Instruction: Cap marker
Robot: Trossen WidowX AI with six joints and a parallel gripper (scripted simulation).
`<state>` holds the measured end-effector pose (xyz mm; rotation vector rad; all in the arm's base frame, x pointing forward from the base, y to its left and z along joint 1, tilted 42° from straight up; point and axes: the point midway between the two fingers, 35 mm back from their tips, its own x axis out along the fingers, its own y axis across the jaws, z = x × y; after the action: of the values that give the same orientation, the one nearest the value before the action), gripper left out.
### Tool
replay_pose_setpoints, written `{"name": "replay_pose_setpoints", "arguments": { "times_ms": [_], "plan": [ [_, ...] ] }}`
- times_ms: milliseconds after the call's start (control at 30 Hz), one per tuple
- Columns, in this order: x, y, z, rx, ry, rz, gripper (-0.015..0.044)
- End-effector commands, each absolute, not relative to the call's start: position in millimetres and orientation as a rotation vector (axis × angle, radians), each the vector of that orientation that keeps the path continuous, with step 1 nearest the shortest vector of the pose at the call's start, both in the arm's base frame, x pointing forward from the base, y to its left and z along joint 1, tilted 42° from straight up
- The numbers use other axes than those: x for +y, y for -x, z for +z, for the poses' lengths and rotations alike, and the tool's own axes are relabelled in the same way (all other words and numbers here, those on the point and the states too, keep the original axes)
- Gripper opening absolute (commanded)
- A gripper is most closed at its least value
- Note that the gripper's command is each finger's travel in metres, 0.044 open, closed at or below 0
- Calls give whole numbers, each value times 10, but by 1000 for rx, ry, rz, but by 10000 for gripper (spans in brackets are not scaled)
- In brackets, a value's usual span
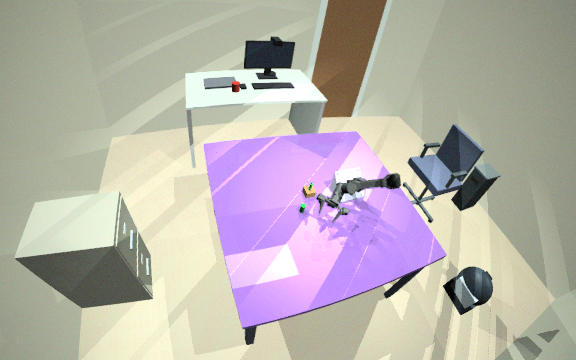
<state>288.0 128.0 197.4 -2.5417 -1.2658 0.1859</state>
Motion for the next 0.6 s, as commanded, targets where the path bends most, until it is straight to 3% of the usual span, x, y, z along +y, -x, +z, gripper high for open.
{"name": "replay_pose_setpoints", "arguments": {
  "times_ms": [0,167,367,567],
  "plan": [
    [1275,-2901,1966,-1254,2530,206,374],
    [1127,-3373,1735,-899,2171,650,250],
    [869,-3781,1392,-332,1596,1028,250],
    [589,-3910,1114,261,979,1173,250]
  ]
}}
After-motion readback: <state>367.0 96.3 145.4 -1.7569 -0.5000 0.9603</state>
